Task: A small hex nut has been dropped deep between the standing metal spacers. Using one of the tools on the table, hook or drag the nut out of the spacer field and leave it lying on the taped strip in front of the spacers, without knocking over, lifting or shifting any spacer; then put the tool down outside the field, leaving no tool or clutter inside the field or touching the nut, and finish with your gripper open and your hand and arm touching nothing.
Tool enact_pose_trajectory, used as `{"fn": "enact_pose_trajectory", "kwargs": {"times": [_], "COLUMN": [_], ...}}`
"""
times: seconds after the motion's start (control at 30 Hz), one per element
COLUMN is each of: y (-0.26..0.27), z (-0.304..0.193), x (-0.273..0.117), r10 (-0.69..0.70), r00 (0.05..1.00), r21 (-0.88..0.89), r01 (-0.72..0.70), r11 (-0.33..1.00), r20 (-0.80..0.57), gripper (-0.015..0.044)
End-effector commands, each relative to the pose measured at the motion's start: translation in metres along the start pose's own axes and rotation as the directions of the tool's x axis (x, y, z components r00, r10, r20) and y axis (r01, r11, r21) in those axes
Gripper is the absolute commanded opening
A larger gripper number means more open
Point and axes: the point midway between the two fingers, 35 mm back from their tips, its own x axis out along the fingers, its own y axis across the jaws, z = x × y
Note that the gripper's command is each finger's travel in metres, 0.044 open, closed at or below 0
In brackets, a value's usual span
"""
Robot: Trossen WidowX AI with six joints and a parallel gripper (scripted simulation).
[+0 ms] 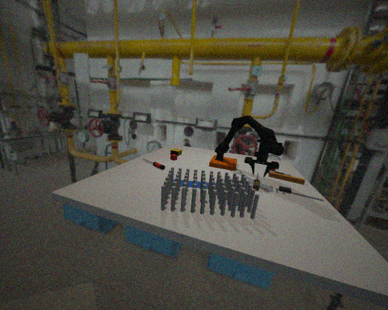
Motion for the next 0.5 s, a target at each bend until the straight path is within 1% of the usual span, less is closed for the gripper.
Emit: {"fn": "enact_pose_trajectory", "kwargs": {"times": [0.0,0.47], "y": [0.001,0.001], "z": [0.0,-0.001], "x": [0.01,0.033], "r10": [0.009,0.008], "r00": [1.0,1.0], "r21": [-0.004,-0.004], "r01": [-0.009,-0.008], "r11": [1.0,1.0], "r20": [0.0,0.0], "gripper": [0.028,0.028]}}
